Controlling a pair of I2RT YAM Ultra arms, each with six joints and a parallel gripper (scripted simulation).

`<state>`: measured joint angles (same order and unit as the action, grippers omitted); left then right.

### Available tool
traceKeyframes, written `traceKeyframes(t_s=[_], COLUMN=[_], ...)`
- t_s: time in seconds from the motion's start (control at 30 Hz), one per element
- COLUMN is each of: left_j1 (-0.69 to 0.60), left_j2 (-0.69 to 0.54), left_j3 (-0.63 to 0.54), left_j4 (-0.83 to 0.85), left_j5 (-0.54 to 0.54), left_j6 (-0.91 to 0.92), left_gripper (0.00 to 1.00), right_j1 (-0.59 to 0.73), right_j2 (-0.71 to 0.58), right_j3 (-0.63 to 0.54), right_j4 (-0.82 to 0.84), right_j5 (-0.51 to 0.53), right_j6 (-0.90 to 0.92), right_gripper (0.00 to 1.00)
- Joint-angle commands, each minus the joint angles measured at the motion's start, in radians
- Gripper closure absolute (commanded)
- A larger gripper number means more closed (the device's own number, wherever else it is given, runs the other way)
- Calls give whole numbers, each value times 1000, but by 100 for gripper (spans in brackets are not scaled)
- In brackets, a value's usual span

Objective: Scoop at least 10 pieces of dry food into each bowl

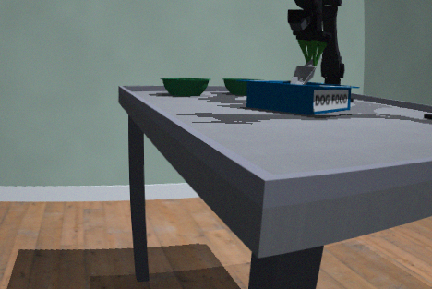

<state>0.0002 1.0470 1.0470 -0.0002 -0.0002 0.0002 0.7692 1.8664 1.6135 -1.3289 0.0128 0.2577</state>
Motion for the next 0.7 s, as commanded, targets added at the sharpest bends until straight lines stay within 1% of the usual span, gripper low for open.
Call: traceKeyframes(t_s=[0.0,0.07,0.13,0.17,0.23,0.3,0.33,0.37,0.47,0.63,0.67], left_j1=[0,0,0,0,0,0,0,0,0,0,0], left_j2=[-14,-14,-14,-14,-14,-14,-14,-14,-14,-14,-14], left_j3=[21,21,21,21,21,21,21,21,21,21,21], left_j4=[20,20,20,20,20,20,20,20,20,20,20], left_j5=[0,0,0,0,0,0,0,0,0,0,0], left_j6=[0,0,0,0,0,0,0,0,0,0,0], left_gripper=[0,0,0,0,0,0,0,0,0,0,0], right_j1=[0,-9,-12,-10,-4,-4,-5,-14,-2,2,-15], right_j2=[17,13,6,3,-14,-14,31,36,9,-4,44], right_j3=[-15,-26,-9,-39,8,8,-19,-49,17,17,23], right_j4=[46,55,62,67,61,61,78,81,72,71,75], right_j5=[2,3,5,5,5,5,3,7,6,7,7], right_j6=[-8,-8,-9,-9,-7,-7,-10,-11,-7,-8,-13], right_gripper=[100,100,100,100,100,100,100,100,100,100,100])
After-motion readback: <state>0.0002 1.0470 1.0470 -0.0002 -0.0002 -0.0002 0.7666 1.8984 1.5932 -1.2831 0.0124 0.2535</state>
